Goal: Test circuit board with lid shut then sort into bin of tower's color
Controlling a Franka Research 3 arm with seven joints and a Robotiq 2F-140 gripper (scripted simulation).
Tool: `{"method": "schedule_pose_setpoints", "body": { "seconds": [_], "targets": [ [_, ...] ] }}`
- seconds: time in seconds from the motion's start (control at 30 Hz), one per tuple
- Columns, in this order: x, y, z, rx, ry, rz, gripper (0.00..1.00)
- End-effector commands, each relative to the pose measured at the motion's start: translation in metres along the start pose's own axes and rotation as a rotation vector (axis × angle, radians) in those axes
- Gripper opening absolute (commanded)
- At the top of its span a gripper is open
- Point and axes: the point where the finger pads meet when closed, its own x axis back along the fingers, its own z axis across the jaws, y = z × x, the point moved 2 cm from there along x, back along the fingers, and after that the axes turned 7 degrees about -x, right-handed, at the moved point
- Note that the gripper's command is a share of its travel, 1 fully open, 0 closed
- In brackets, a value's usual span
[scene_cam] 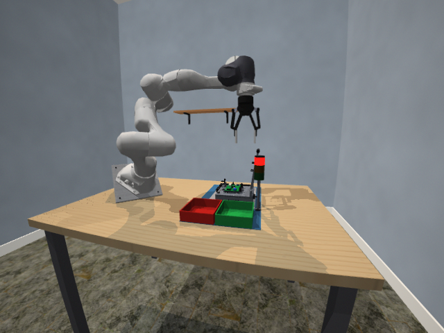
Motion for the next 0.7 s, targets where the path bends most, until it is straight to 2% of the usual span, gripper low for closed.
{"method": "schedule_pose_setpoints", "body": {
  "seconds": [0.0,0.13,0.33,0.67],
  "targets": [
    [0.001,-0.004,0.023,0.000,0.004,0.001,0.58],
    [0.001,-0.007,0.045,0.000,0.004,0.001,0.58],
    [0.001,-0.009,0.057,0.000,0.004,0.001,0.58],
    [0.000,-0.009,0.060,0.000,0.004,0.001,0.58]
  ]
}}
